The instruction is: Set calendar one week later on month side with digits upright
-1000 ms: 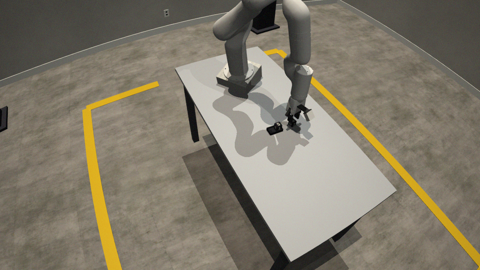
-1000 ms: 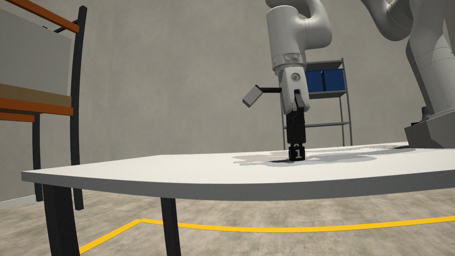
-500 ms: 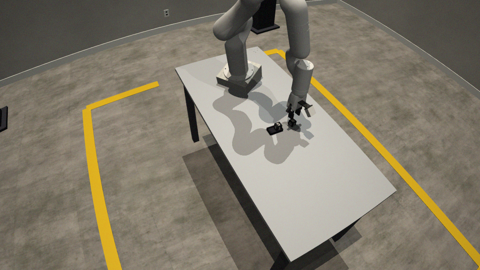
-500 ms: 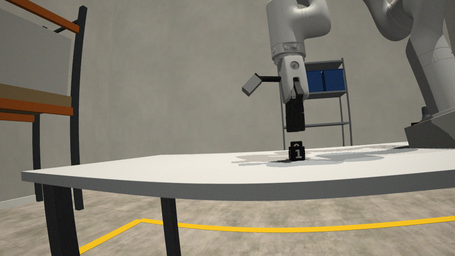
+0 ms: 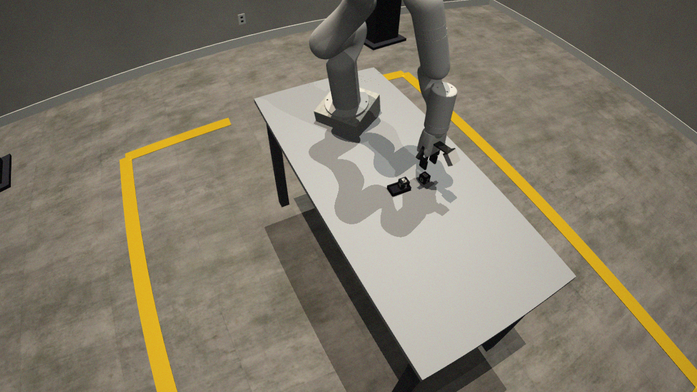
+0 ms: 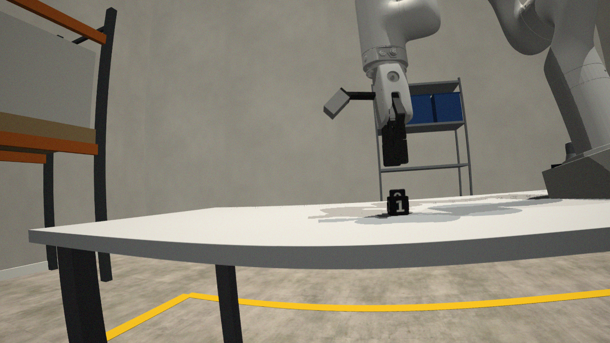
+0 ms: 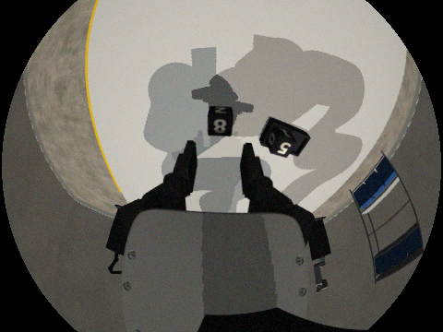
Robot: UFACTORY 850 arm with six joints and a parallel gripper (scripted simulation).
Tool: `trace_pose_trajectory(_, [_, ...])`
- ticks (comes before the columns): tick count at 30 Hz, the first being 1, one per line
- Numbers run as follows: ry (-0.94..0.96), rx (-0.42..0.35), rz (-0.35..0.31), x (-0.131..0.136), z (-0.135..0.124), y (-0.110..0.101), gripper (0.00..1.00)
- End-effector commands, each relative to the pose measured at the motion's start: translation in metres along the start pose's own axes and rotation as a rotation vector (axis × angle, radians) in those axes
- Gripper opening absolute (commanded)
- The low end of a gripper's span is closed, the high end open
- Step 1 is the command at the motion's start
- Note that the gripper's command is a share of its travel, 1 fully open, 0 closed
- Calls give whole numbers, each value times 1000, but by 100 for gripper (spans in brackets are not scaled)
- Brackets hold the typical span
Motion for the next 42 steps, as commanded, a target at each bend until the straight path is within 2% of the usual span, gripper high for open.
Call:
trace_pose_trajectory(1, [0,4,-3,1,0,-1,49])
trace_pose_trajectory(10, [1,28,-17,4,-2,0,49])
trace_pose_trajectory(26, [2,133,-29,11,-10,2,49])
trace_pose_trajectory(42, [1,223,34,6,-20,2,49])
Point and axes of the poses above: the point where the finger pads meet when closed, its own y axis out along the fingers, its own x axis across the jaws, z = x × y, the point moved 8 cm from there along -y, back along the fingers, and after that the axes turned 12 degrees about y, right-handed, at the moved point
